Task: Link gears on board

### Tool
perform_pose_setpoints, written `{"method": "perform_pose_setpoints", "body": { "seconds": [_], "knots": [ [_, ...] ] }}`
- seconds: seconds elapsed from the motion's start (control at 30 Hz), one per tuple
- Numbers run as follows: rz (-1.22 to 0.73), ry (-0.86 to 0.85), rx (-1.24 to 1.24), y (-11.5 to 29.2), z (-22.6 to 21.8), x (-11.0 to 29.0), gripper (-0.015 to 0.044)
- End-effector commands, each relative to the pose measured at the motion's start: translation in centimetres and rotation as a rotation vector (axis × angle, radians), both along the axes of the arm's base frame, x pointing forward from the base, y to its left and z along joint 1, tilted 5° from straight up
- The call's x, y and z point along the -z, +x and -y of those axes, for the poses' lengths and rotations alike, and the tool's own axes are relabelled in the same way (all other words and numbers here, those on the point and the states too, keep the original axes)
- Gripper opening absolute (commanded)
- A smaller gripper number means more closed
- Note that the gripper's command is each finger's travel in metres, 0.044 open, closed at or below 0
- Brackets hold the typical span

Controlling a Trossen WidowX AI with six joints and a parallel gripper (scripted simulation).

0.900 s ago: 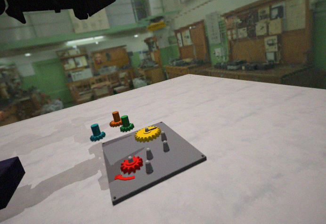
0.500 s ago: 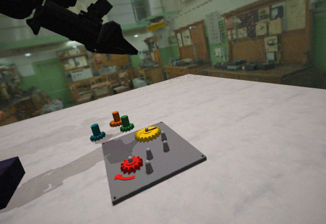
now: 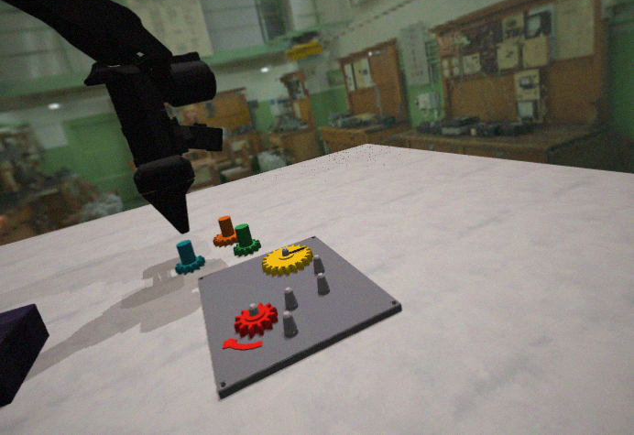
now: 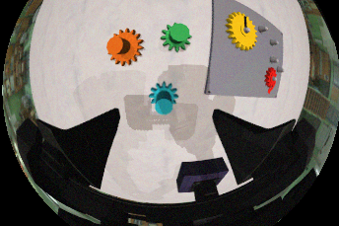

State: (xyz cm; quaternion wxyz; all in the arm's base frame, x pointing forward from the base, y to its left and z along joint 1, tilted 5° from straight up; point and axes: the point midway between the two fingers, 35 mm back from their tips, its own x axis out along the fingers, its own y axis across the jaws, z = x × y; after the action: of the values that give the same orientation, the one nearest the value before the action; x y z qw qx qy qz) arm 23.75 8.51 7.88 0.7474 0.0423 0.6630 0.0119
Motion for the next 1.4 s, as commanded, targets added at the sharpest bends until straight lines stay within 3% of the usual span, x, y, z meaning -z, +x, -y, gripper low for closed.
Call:
{"method": "perform_pose_setpoints", "body": {
  "seconds": [0.0,1.23,1.37],
  "knots": [
    [-0.037,-0.004,0.008,-0.5,-0.2,0.0,0.044],
    [-0.037,-0.004,0.008,-0.3,-0.5,4.2,0.044],
    [-0.037,-0.004,0.008,-0.3,-0.5,4.2,0.0335]
  ]
}}
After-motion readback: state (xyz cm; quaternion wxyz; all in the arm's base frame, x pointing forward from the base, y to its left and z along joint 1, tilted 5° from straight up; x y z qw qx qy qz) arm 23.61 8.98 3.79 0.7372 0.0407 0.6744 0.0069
